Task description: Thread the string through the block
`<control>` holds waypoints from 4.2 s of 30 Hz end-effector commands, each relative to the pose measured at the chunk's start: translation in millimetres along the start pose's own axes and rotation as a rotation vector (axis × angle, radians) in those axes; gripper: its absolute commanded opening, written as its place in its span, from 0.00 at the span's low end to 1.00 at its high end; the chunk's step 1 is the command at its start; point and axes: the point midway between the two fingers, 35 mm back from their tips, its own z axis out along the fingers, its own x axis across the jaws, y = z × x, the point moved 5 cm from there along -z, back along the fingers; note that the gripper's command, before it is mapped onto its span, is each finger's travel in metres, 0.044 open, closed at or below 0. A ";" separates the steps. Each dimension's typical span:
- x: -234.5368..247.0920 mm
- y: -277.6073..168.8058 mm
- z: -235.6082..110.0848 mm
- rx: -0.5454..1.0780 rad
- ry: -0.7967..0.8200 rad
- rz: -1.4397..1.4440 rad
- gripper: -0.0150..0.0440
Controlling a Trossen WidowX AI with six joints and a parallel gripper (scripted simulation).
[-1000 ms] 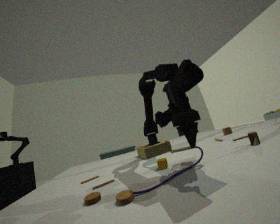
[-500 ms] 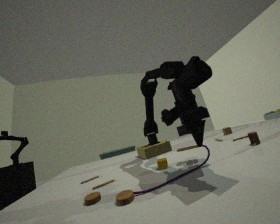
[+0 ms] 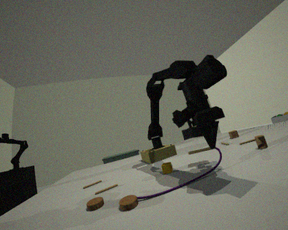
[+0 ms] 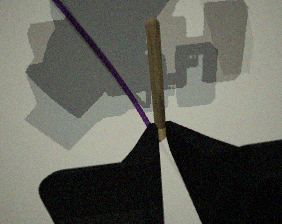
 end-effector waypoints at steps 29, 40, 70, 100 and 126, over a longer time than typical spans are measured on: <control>-10.6 -18.2 8.7 0.012 -0.002 0.000 0.25; -19.0 -13.8 17.9 0.011 -0.003 0.000 0.25; -44.6 1.0 42.4 0.010 -0.006 0.000 0.25; -46.0 27.5 45.4 0.008 -0.006 0.000 0.25; -46.8 61.7 46.0 0.006 -0.006 0.000 0.25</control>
